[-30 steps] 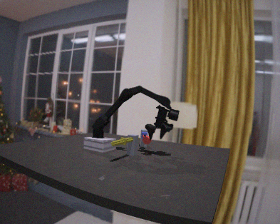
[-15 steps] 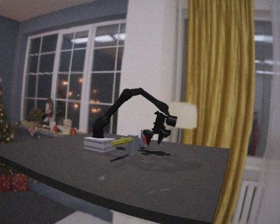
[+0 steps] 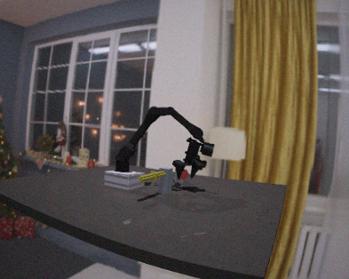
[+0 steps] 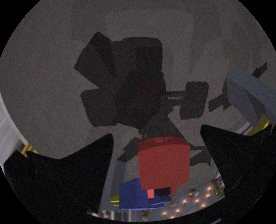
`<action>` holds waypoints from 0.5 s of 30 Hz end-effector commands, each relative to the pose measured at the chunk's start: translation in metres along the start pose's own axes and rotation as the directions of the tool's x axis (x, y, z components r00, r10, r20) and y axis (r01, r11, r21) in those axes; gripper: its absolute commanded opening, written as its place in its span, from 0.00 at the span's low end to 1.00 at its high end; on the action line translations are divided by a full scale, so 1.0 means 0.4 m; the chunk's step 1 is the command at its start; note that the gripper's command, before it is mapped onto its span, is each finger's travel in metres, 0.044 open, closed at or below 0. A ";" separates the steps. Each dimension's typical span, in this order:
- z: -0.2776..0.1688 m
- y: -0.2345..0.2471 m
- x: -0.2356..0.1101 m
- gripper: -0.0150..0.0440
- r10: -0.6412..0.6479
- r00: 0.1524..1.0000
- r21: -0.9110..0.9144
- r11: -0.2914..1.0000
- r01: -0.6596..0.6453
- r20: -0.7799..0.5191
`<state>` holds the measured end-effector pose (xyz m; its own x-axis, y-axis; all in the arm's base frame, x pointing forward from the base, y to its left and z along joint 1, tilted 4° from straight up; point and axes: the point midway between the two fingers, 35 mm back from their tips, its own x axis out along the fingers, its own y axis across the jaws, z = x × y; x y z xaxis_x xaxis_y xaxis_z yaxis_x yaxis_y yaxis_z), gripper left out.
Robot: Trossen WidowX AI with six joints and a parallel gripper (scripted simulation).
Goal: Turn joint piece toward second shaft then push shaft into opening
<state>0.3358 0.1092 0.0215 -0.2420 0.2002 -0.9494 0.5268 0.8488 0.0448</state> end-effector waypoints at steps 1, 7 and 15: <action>-0.028 0.000 0.002 1.00 0.008 1.000 -0.001 1.000 -0.008 0.003; -0.028 0.000 0.016 1.00 0.008 1.000 -0.001 1.000 -0.008 0.003; -0.028 0.001 0.048 1.00 0.008 1.000 -0.001 1.000 -0.008 0.003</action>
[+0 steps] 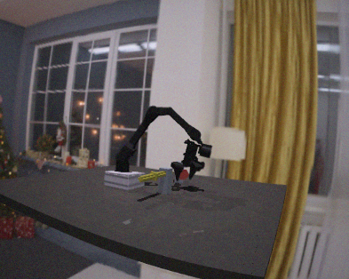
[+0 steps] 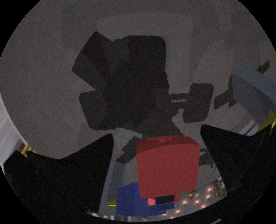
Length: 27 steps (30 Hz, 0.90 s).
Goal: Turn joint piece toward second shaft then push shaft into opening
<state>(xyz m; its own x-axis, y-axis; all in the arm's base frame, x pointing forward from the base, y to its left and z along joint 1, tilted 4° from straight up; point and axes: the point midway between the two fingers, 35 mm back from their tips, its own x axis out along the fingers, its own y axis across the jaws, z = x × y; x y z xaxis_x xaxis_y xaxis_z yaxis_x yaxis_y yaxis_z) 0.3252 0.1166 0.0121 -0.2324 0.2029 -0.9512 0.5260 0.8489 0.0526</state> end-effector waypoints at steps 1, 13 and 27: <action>-0.004 0.000 0.020 1.00 0.000 1.000 0.002 1.000 0.000 -0.004; -0.005 -0.001 0.045 0.82 0.000 1.000 0.002 1.000 0.000 -0.004; -0.005 -0.001 0.045 0.56 0.000 1.000 0.002 1.000 0.000 -0.004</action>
